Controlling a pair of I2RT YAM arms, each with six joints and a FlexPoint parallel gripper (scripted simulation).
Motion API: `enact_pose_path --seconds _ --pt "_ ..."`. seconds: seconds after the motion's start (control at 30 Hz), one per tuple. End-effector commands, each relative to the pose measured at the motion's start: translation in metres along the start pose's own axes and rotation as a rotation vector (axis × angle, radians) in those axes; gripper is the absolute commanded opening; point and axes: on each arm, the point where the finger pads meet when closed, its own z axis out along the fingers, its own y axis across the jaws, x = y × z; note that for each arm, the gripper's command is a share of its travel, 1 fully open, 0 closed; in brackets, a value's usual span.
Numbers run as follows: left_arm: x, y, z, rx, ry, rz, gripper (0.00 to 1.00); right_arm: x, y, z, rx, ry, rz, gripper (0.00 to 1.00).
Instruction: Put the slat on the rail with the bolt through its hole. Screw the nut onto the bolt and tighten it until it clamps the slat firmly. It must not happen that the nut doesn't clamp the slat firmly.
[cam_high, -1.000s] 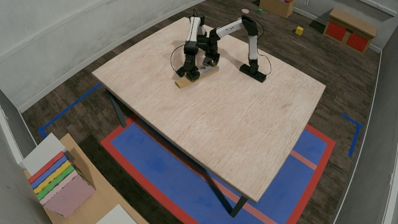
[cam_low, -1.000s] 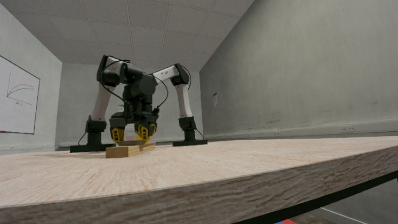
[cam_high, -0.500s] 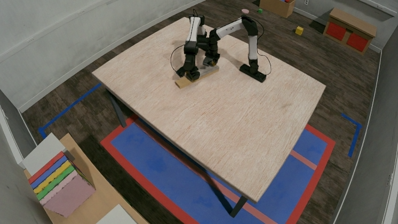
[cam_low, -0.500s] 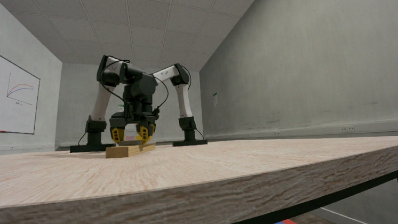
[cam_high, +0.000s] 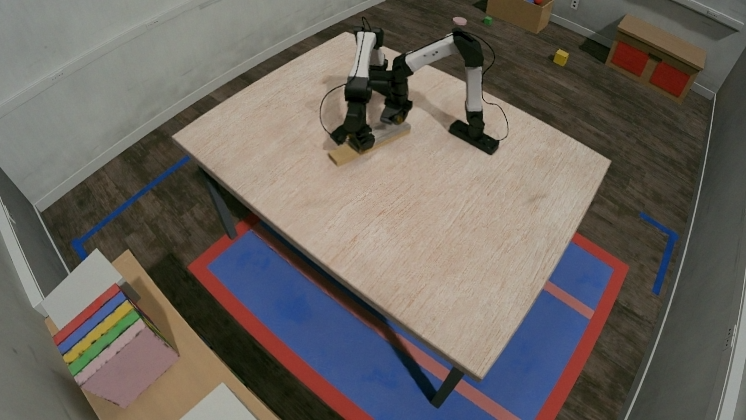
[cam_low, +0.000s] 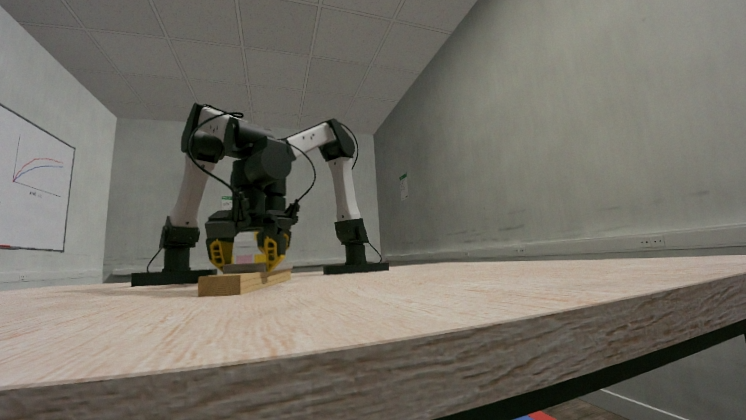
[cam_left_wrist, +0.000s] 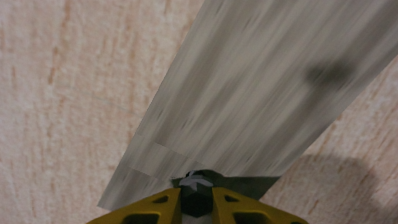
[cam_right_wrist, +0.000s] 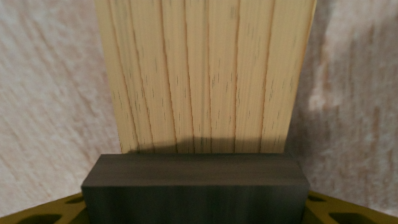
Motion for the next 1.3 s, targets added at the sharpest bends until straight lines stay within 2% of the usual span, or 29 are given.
enact_pose_path --seconds 0.0,0.43,0.6,1.1,1.17,1.27 --pt "-0.0016 -0.0037 -0.0036 0.018 -0.009 0.001 0.14 -0.0038 0.0022 -0.0073 -0.016 -0.017 0.003 0.67" --pt "-0.0017 -0.0039 -0.0036 0.019 -0.009 0.001 0.14 -0.0038 0.0022 -0.0073 -0.016 -0.017 0.003 0.67" --pt "-0.0023 -0.0058 -0.0034 0.025 -0.012 0.066 0.14 -0.0038 0.0022 -0.0073 -0.016 -0.017 0.003 0.67" --pt "-0.0025 -0.0068 -0.0022 0.008 -0.013 0.669 0.14 -0.0038 0.0022 -0.0073 -0.016 -0.017 0.003 0.67" --pt "-0.0025 -0.0068 -0.0022 0.008 -0.013 0.669 0.14 -0.0038 0.0022 -0.0073 -0.016 -0.017 0.003 0.67" --pt "-0.0023 -0.0069 -0.0016 0.006 -0.012 0.789 0.14 -0.0038 0.0022 -0.0073 -0.016 -0.017 0.003 0.67"
